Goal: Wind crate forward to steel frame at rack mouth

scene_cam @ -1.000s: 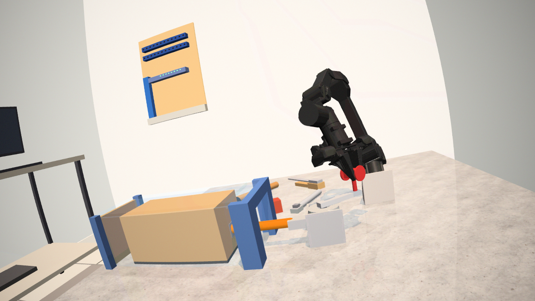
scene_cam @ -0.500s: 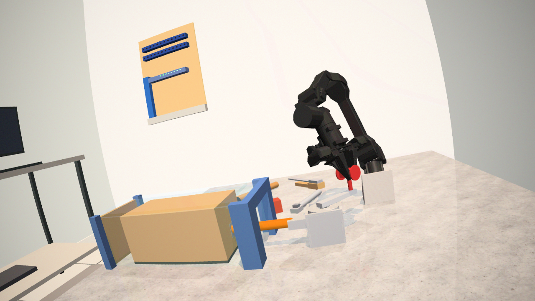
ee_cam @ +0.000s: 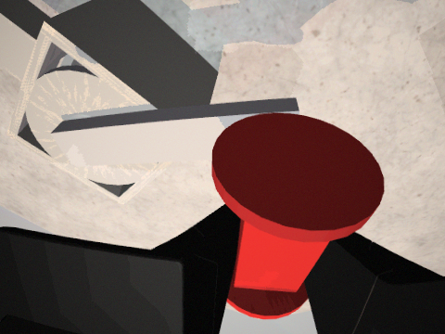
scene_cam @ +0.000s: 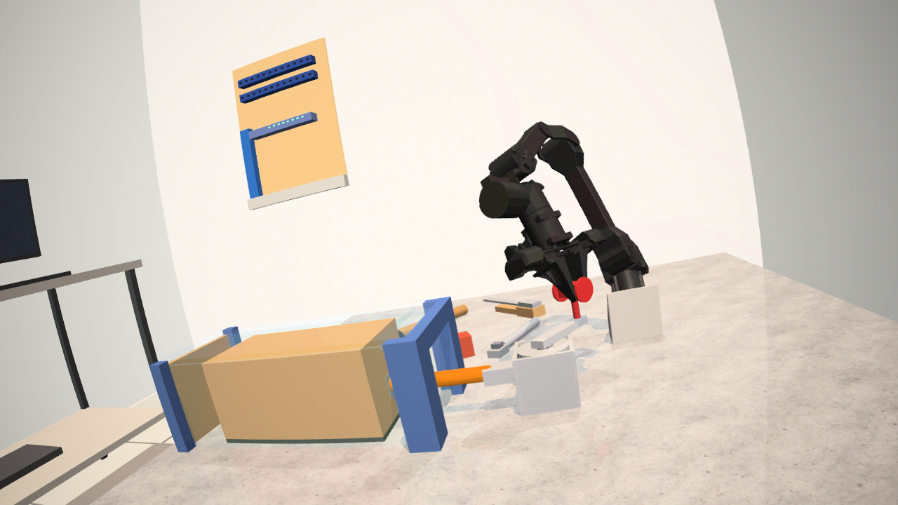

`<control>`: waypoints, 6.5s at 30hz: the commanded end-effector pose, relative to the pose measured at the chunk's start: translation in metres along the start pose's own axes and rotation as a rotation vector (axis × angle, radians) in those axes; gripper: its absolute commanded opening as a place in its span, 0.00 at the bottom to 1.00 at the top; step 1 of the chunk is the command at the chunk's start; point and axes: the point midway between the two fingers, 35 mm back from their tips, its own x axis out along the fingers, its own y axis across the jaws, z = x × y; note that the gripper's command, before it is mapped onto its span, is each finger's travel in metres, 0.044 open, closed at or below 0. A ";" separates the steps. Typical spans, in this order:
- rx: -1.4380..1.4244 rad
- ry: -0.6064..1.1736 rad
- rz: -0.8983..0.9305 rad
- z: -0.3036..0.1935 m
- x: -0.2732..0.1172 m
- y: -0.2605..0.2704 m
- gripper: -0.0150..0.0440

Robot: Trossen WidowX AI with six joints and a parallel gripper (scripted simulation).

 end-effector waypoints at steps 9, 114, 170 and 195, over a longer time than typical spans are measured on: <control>0.011 -0.033 0.009 0.025 -0.008 0.009 0.25; 0.014 -0.035 0.018 0.063 -0.030 0.146 0.25; 0.012 -0.031 0.023 0.004 -0.003 0.195 0.25; 0.011 -0.028 0.024 -0.030 0.013 0.197 0.25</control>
